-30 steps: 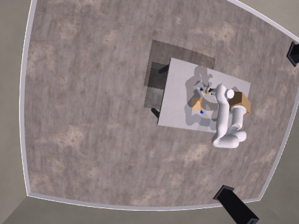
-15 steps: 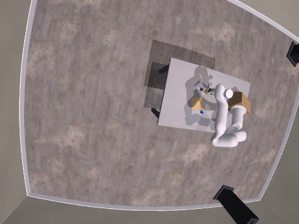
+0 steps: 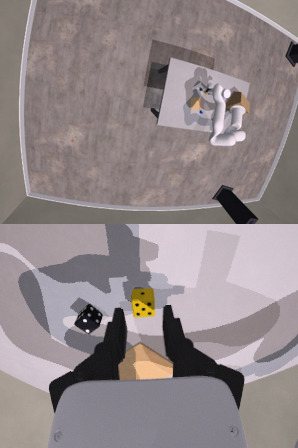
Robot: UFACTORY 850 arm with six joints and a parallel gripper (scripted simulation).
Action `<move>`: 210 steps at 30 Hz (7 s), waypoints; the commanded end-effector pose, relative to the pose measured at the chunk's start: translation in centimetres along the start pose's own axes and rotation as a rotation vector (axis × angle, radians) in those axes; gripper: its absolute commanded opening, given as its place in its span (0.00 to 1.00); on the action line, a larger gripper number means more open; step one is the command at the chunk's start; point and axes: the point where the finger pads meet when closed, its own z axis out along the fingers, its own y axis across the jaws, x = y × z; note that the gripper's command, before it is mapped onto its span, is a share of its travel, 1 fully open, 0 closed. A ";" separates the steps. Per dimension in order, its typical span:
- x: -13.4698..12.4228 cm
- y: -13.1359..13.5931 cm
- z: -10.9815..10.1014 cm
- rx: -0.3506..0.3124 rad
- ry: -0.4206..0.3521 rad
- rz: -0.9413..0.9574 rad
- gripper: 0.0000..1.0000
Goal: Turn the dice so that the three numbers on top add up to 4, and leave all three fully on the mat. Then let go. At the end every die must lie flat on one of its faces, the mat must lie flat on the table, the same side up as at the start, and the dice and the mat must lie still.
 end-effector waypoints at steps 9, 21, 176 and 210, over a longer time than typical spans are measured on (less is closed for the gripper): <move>0.0 -0.1 1.0 0.001 0.000 -0.001 0.42; 0.0 -0.1 1.2 0.001 0.000 -0.001 0.42; 0.0 -0.1 4.1 0.001 0.000 -0.001 0.21; 0.0 -0.1 3.7 0.001 0.000 -0.001 0.21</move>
